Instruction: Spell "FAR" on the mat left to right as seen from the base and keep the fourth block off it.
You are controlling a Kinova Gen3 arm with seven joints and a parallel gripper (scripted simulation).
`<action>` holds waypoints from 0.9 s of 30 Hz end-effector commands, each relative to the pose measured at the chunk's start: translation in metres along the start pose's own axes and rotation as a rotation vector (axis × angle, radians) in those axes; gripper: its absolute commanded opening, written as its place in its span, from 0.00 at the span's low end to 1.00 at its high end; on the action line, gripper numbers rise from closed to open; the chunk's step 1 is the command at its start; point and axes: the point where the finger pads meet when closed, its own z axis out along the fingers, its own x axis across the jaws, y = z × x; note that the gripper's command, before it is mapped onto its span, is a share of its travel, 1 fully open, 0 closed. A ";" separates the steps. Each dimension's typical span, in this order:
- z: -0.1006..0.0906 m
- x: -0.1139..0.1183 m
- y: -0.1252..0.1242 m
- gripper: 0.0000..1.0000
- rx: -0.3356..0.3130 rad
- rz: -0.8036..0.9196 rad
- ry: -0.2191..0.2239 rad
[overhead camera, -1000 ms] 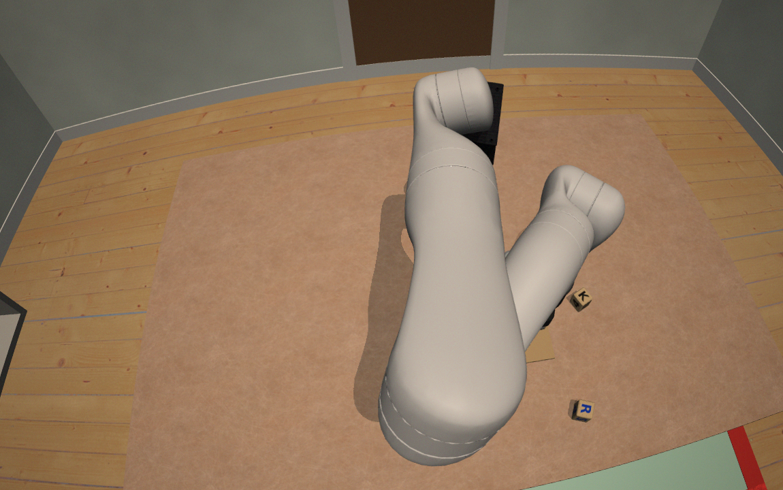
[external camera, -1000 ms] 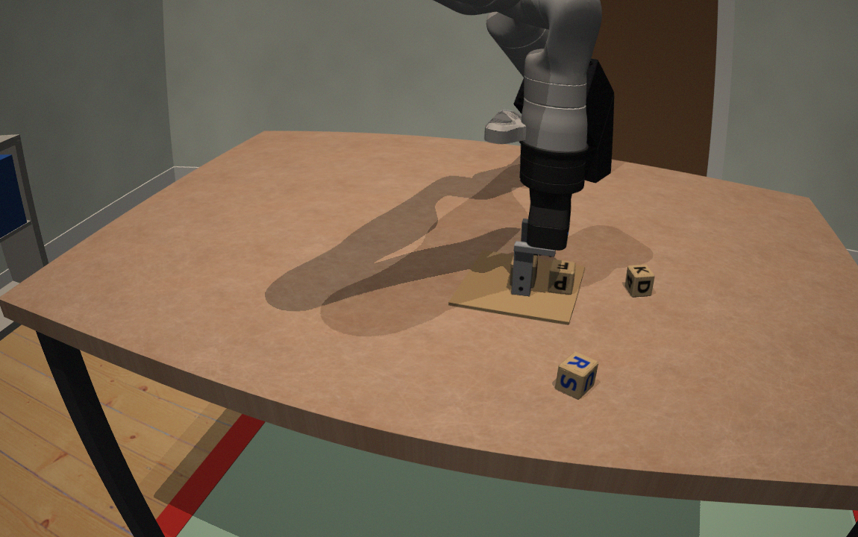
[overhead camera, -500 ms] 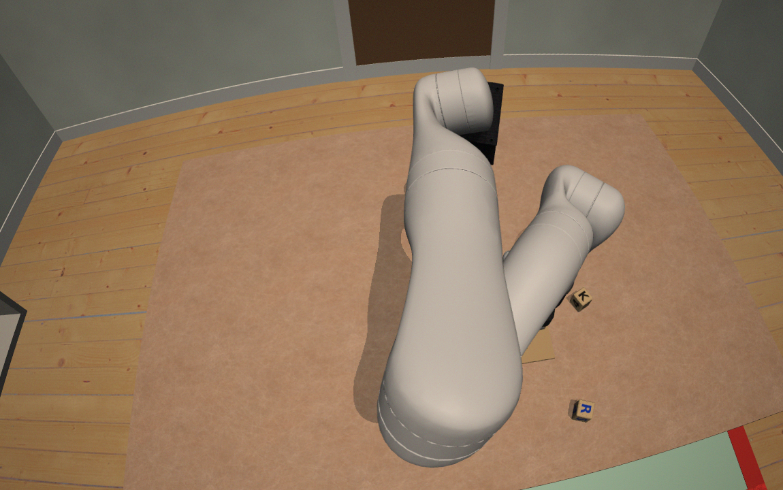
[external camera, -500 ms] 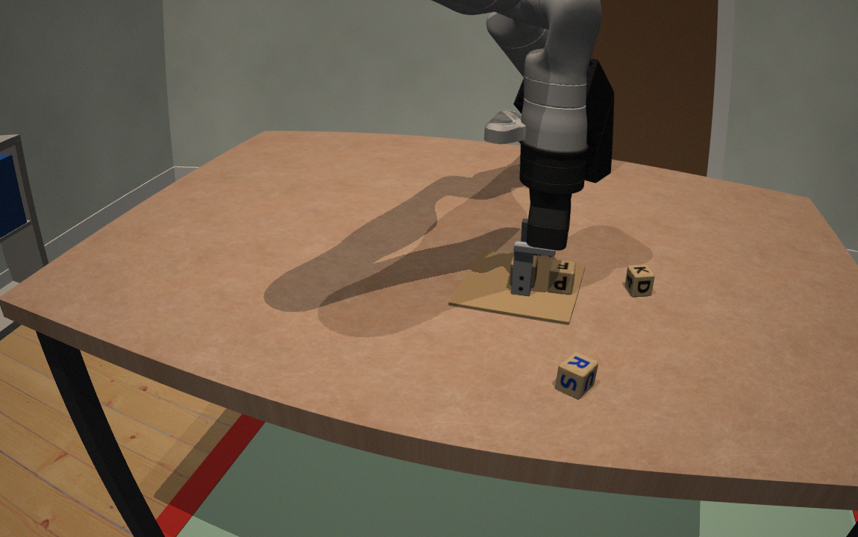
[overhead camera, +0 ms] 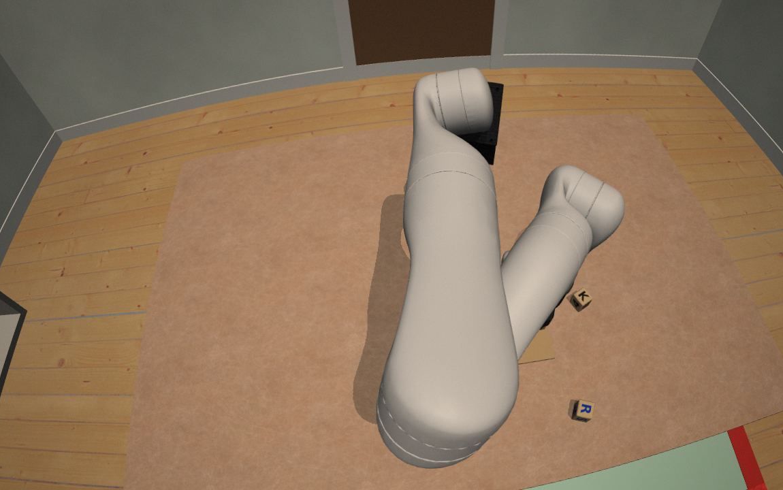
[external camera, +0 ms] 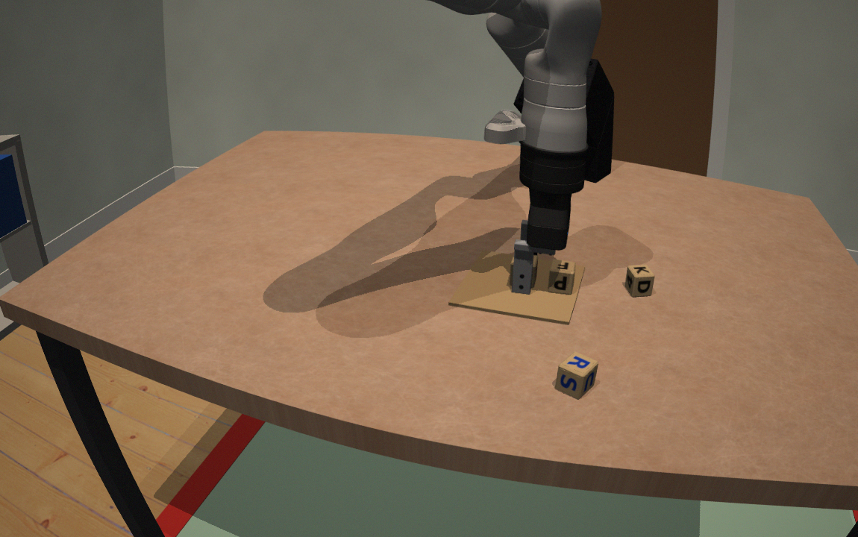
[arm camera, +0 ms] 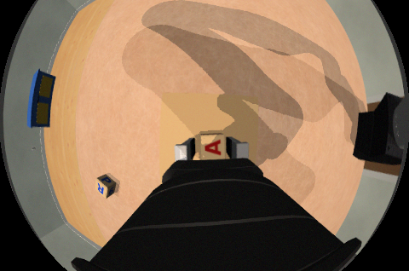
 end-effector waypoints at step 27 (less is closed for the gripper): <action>0.000 0.002 -0.002 0.57 0.001 -0.005 0.002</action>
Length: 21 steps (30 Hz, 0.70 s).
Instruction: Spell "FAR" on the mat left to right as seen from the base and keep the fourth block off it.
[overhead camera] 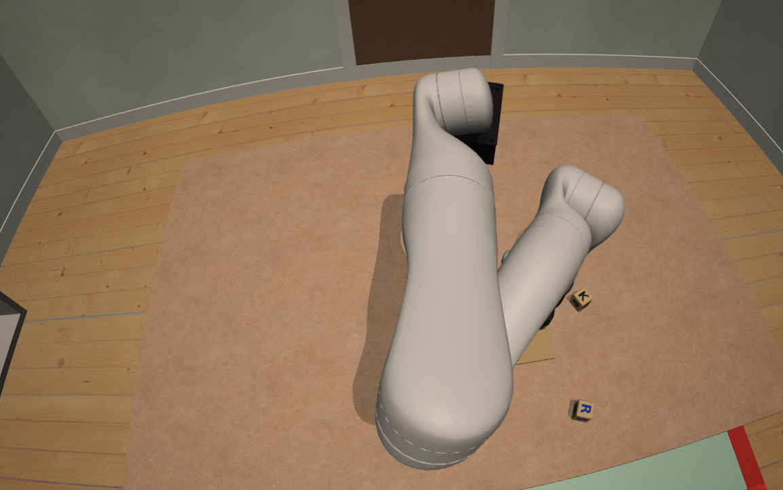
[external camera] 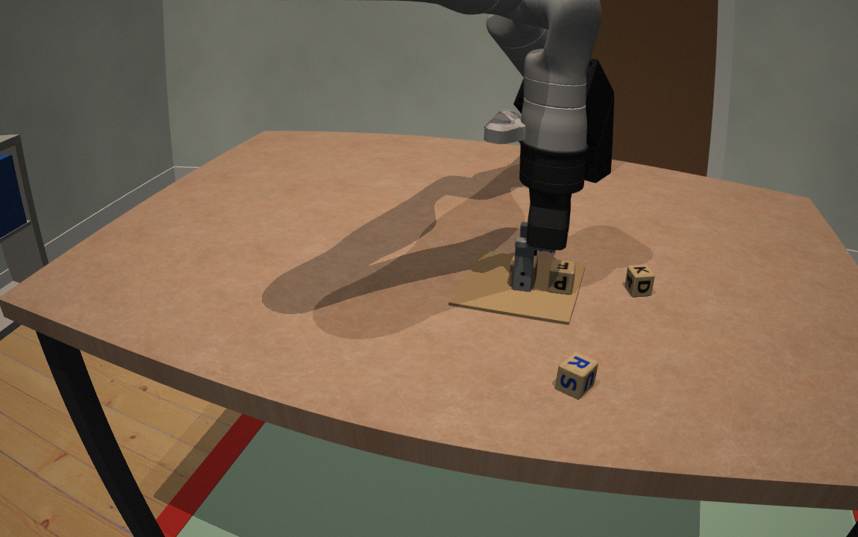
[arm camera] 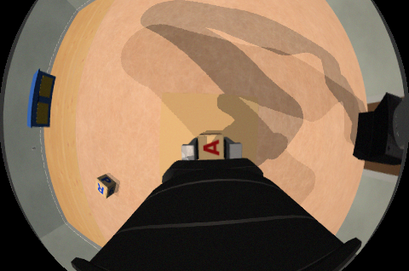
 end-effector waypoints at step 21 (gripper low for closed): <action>-0.003 0.002 -0.001 0.57 0.001 -0.007 0.003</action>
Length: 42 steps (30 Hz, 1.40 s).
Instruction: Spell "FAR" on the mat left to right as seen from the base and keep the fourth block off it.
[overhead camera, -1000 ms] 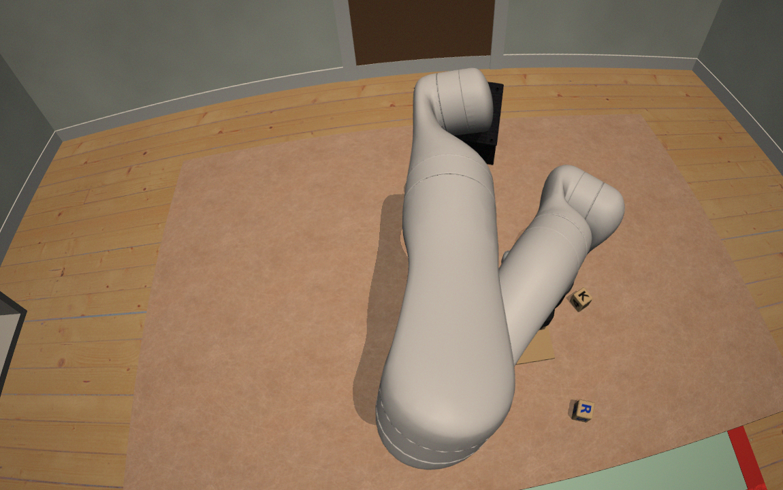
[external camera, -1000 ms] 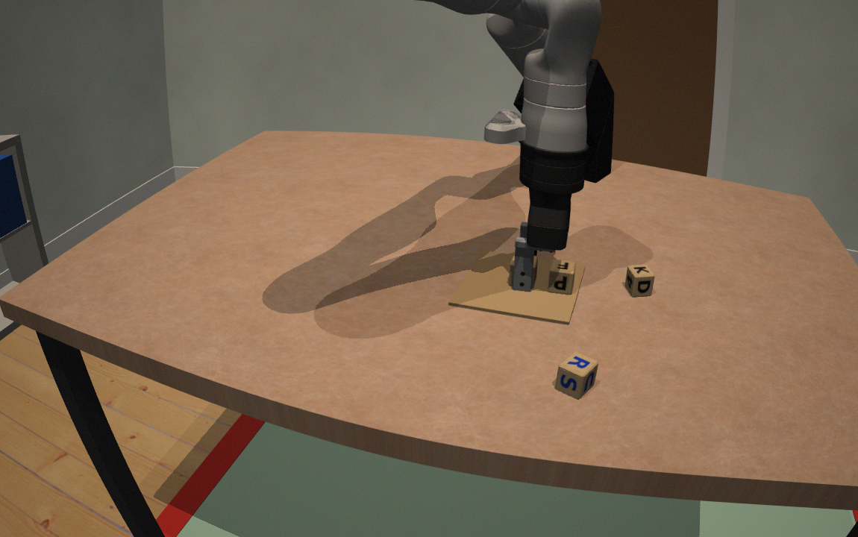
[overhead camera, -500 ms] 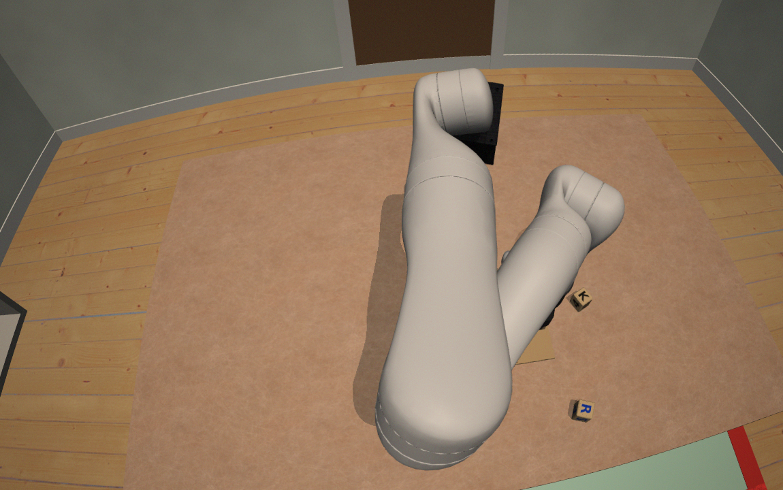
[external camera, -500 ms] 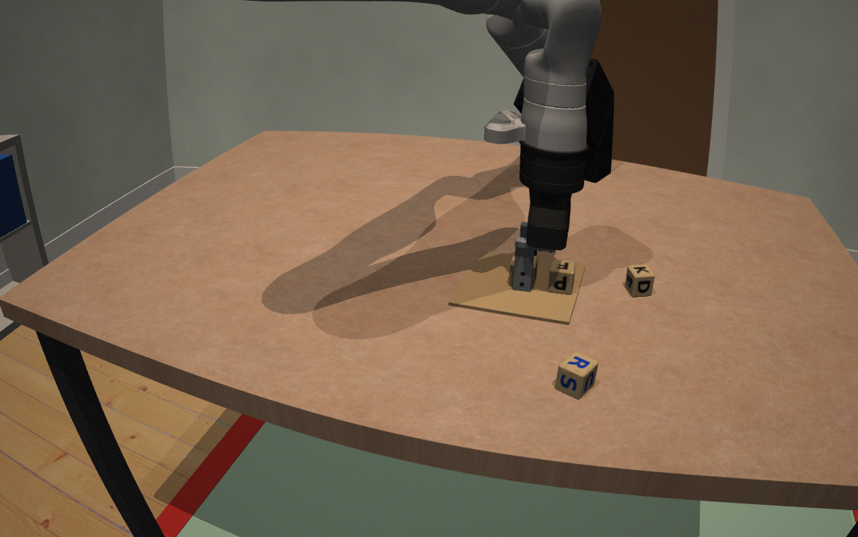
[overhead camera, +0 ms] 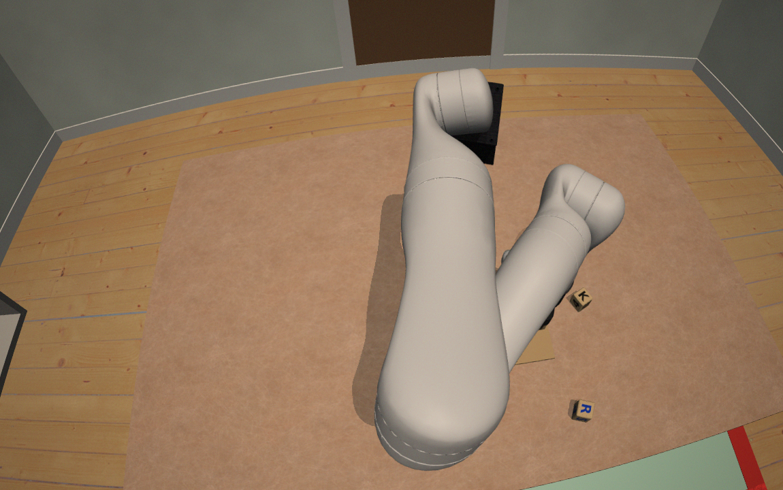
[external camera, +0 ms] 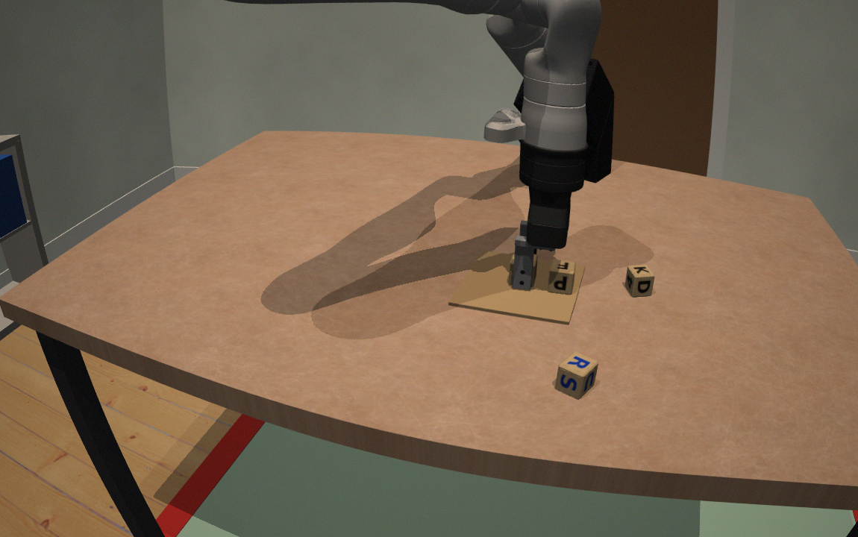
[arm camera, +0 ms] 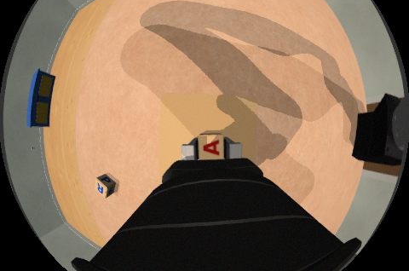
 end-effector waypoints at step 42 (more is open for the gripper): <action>-0.099 0.003 -0.002 0.57 -0.013 -0.011 -0.024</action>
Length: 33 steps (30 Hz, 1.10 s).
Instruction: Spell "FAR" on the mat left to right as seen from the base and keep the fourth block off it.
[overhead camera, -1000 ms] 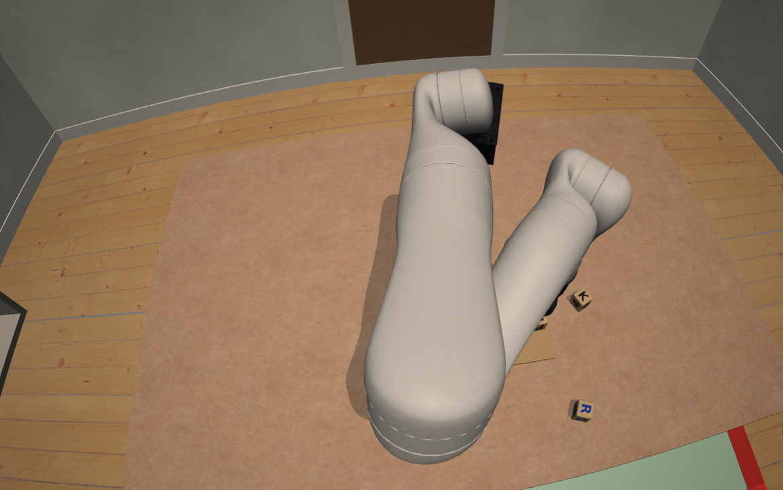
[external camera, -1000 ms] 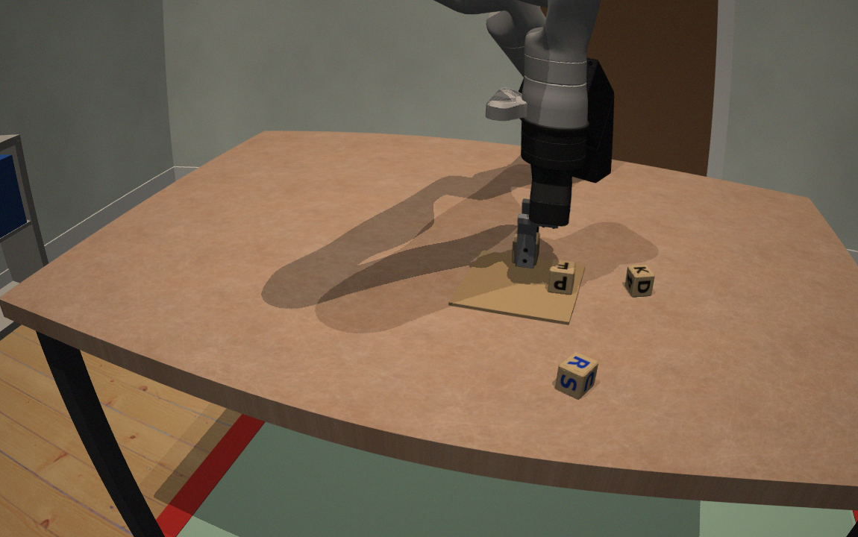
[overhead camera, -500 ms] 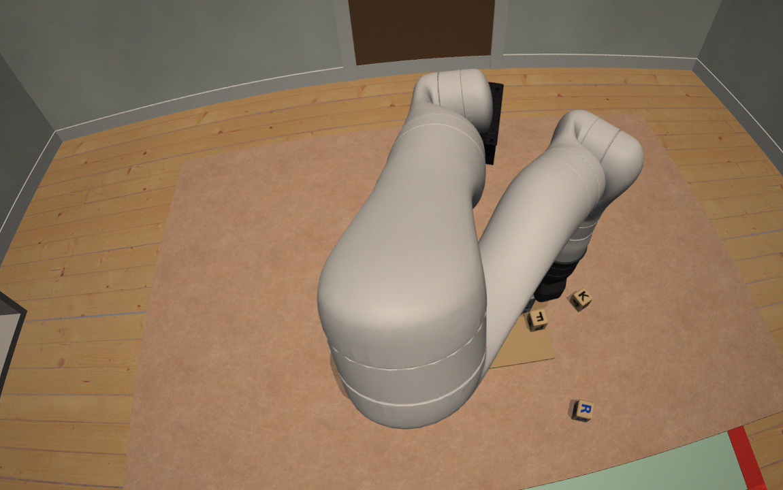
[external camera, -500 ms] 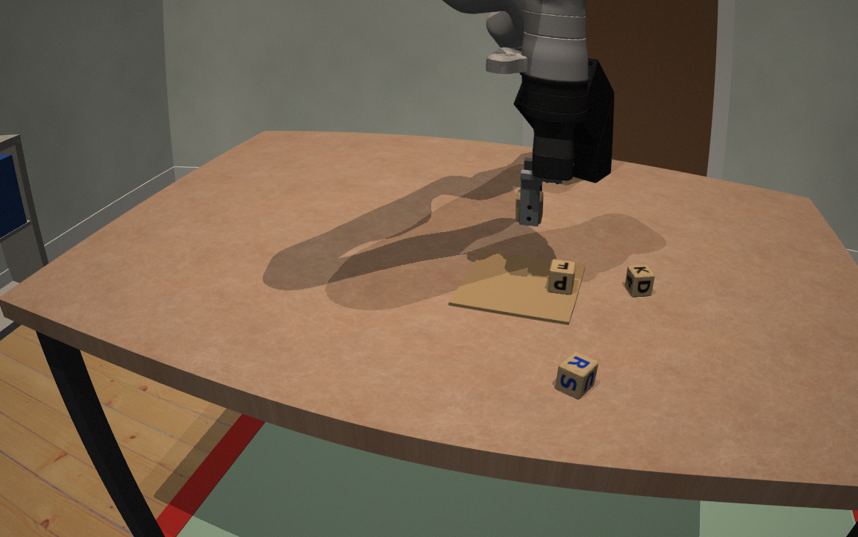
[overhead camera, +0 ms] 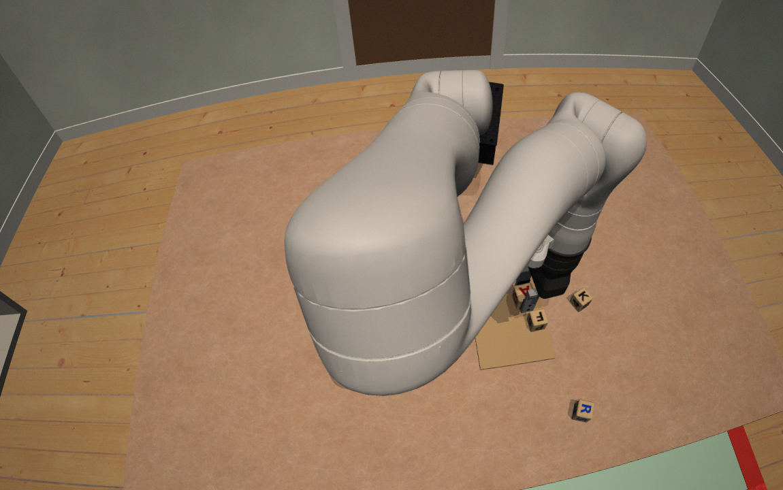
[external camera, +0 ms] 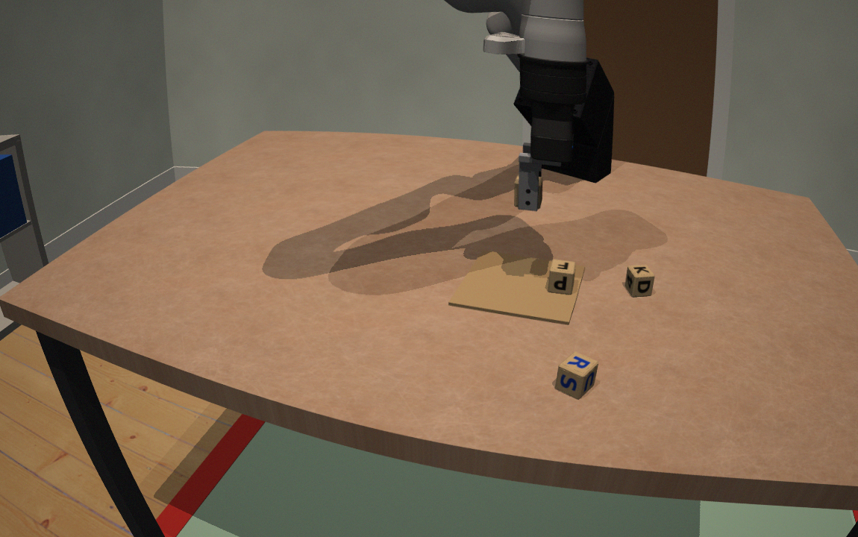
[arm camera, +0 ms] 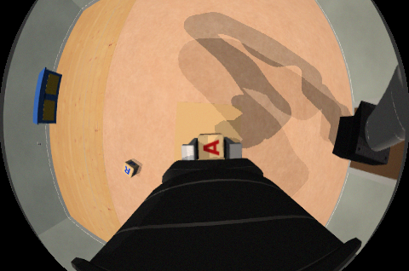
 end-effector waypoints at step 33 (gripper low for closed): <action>0.002 -0.004 -0.002 0.57 0.005 0.029 -0.002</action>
